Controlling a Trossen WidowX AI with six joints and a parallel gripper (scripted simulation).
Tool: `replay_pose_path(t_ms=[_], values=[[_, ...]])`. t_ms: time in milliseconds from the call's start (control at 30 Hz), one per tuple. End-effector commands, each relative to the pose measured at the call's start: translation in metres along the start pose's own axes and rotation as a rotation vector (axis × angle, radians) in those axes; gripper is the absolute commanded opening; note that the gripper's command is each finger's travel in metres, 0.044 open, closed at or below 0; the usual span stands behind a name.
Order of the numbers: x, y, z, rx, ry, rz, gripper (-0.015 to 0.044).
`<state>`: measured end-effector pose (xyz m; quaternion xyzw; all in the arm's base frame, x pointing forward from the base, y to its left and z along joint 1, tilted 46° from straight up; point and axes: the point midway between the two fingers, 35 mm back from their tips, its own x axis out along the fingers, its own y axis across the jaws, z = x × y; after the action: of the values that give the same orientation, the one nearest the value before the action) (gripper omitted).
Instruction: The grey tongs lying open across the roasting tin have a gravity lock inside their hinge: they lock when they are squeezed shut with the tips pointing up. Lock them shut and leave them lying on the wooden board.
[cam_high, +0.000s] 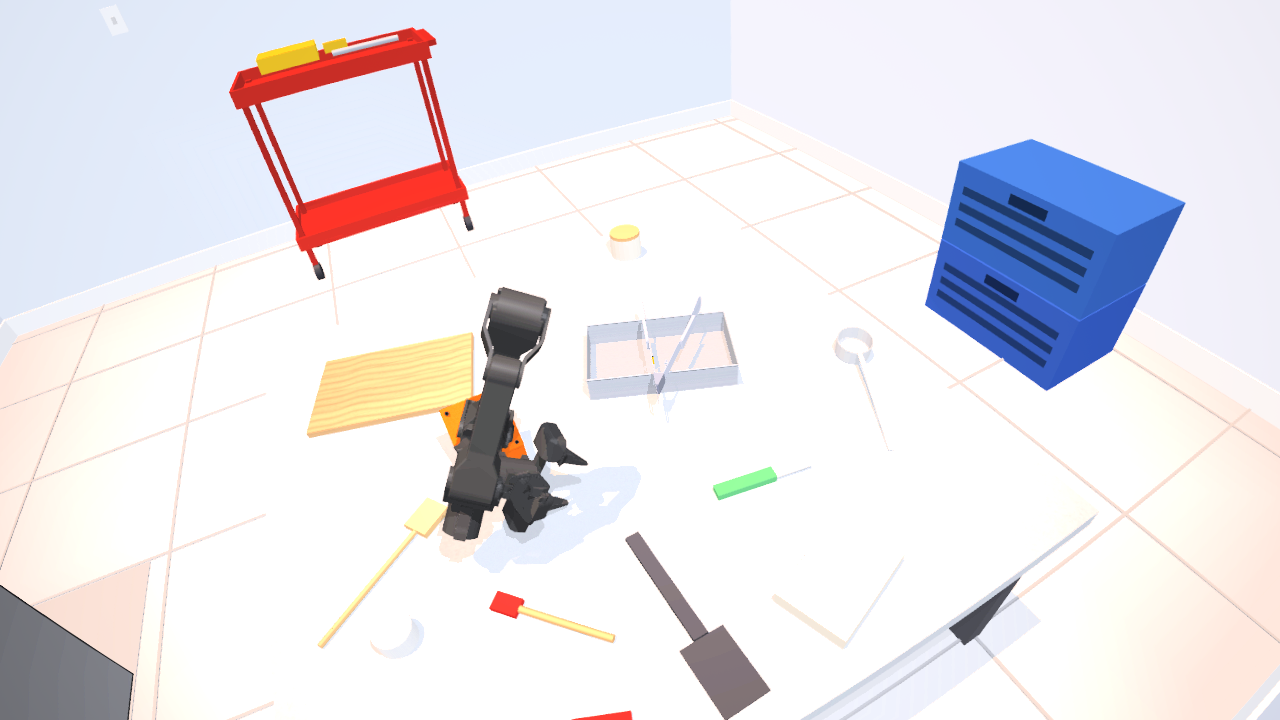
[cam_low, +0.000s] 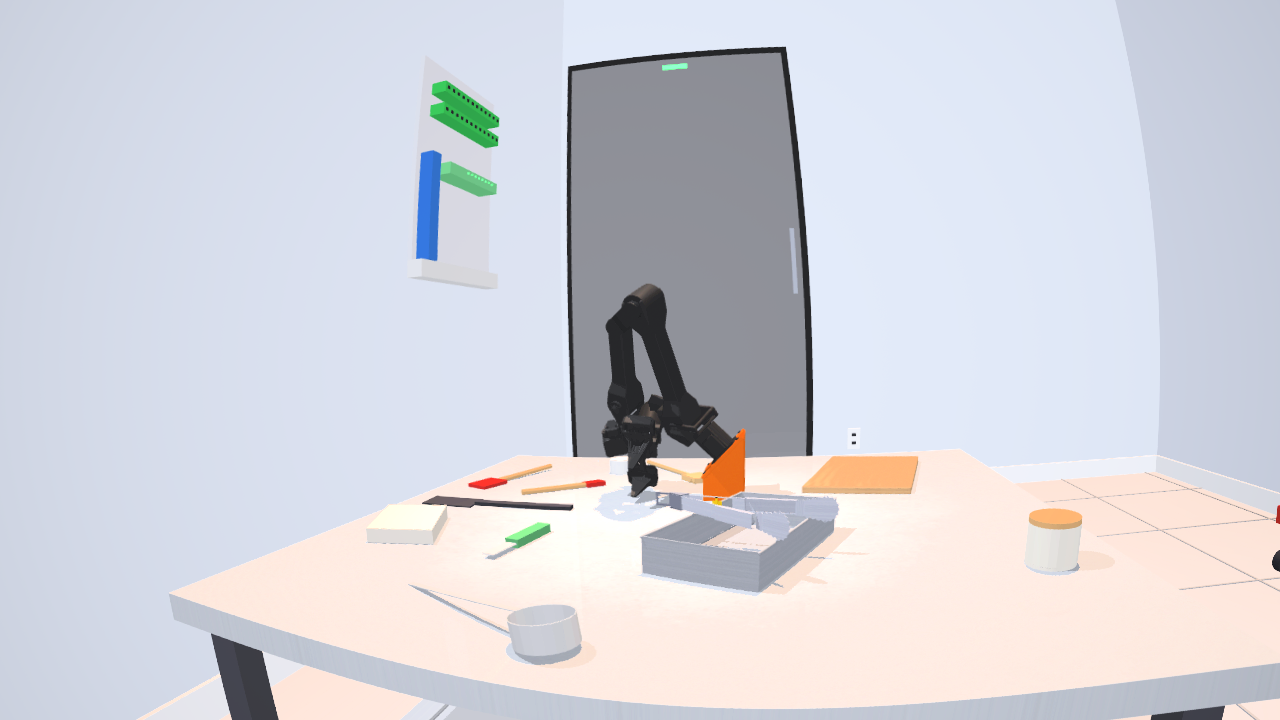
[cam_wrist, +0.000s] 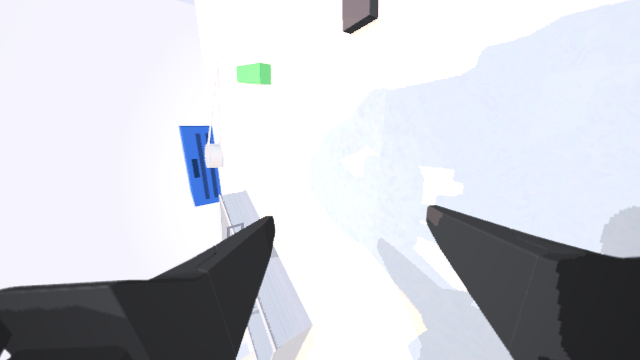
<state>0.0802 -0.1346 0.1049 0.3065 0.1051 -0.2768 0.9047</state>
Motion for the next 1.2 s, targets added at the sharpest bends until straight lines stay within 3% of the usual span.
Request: replay_pose_path(t_ms=[0, 367, 767, 933, 1167], values=[[0.000, 0.000, 0.000, 0.000, 0.000, 0.000, 0.0426], [0.007, 0.007, -0.002, 0.126, 0.177, 0.065, 0.0440], [0.033, 0.037, -0.004, 0.077, 0.670, 0.152, 0.0440], [0.043, 0.042, -0.006, 0.193, 0.849, 0.047, 0.0440], [0.073, 0.054, -0.009, 0.302, 1.080, -0.274, 0.0440]])
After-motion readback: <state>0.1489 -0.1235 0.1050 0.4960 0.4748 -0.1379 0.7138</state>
